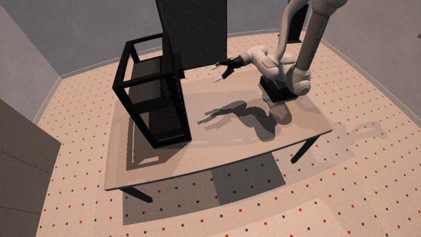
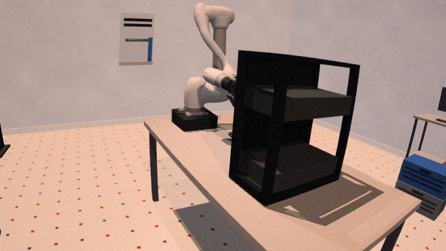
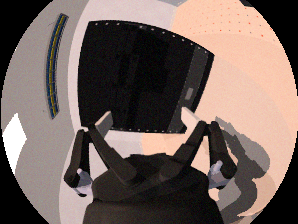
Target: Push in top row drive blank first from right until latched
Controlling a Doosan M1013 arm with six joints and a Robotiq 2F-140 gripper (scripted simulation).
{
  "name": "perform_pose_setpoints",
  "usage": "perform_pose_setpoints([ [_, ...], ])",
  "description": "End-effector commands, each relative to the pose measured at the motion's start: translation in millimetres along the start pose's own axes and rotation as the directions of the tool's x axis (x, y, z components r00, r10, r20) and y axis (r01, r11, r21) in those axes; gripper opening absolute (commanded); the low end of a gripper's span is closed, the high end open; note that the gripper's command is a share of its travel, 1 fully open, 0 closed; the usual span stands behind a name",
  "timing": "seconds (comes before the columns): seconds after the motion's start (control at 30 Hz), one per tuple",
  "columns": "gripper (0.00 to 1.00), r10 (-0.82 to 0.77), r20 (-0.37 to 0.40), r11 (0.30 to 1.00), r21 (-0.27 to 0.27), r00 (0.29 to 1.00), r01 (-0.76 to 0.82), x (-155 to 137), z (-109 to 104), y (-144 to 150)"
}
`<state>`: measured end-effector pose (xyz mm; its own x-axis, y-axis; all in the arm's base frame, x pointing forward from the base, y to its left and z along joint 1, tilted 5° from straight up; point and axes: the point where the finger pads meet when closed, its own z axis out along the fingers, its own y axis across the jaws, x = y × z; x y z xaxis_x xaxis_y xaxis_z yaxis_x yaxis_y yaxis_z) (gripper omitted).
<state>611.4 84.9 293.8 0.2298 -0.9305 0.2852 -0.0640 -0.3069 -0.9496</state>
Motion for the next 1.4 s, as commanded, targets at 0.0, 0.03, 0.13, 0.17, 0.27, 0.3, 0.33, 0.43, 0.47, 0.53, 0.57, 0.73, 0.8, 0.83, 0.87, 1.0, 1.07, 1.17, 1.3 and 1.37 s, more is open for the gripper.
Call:
perform_pose_setpoints([
  [0.0, 1.0, 0.054, -0.037, 0.998, 0.031, 0.998, -0.053, 23, -5, -6],
  [0.03, 1.0, 0.065, -0.045, 0.997, 0.038, 0.997, -0.064, 28, -6, -7],
  [0.13, 1.0, 0.076, -0.053, 0.996, 0.045, 0.996, -0.074, 33, -7, -8],
  [0.17, 1.0, 0.086, -0.06, 0.995, 0.051, 0.994, -0.083, 37, -8, -9],
  [0.27, 1.0, 0.115, -0.08, 0.991, 0.071, 0.99, -0.11, 50, -12, -12],
  [0.3, 1.0, 0.124, -0.086, 0.99, 0.078, 0.988, -0.118, 54, -13, -13],
  [0.33, 1.0, 0.133, -0.092, 0.989, 0.084, 0.987, -0.125, 57, -14, -14],
  [0.43, 1.0, 0.157, -0.108, 0.984, 0.102, 0.982, -0.146, 68, -18, -16],
  [0.47, 1.0, 0.164, -0.113, 0.982, 0.108, 0.98, -0.152, 71, -19, -17],
  [0.53, 1.0, 0.178, -0.122, 0.979, 0.119, 0.976, -0.164, 78, -21, -19],
  [0.57, 1.0, 0.185, -0.126, 0.978, 0.124, 0.975, -0.169, 80, -22, -19],
  [0.73, 1.0, 0.203, -0.137, 0.973, 0.139, 0.97, -0.184, 88, -26, -21],
  [0.8, 1.0, 0.213, -0.143, 0.97, 0.148, 0.967, -0.192, 93, -27, -23],
  [0.83, 1.0, 0.218, -0.146, 0.969, 0.152, 0.965, -0.196, 95, -28, -23],
  [0.87, 1.0, 0.222, -0.148, 0.967, 0.156, 0.964, -0.199, 97, -29, -24],
  [1.0, 1.0, 0.238, -0.157, 0.963, 0.17, 0.958, -0.211, 104, -32, -25],
  [1.07, 1.0, 0.245, -0.161, 0.96, 0.175, 0.956, -0.216, 107, -34, -26],
  [1.17, 1.0, 0.253, -0.165, 0.958, 0.183, 0.953, -0.222, 111, -35, -27],
  [1.3, 1.0, 0.257, -0.168, 0.956, 0.187, 0.952, -0.225, 113, -36, -27],
  [1.37, 1.0, 0.261, -0.17, 0.955, 0.19, 0.95, -0.228, 114, -37, -28],
])
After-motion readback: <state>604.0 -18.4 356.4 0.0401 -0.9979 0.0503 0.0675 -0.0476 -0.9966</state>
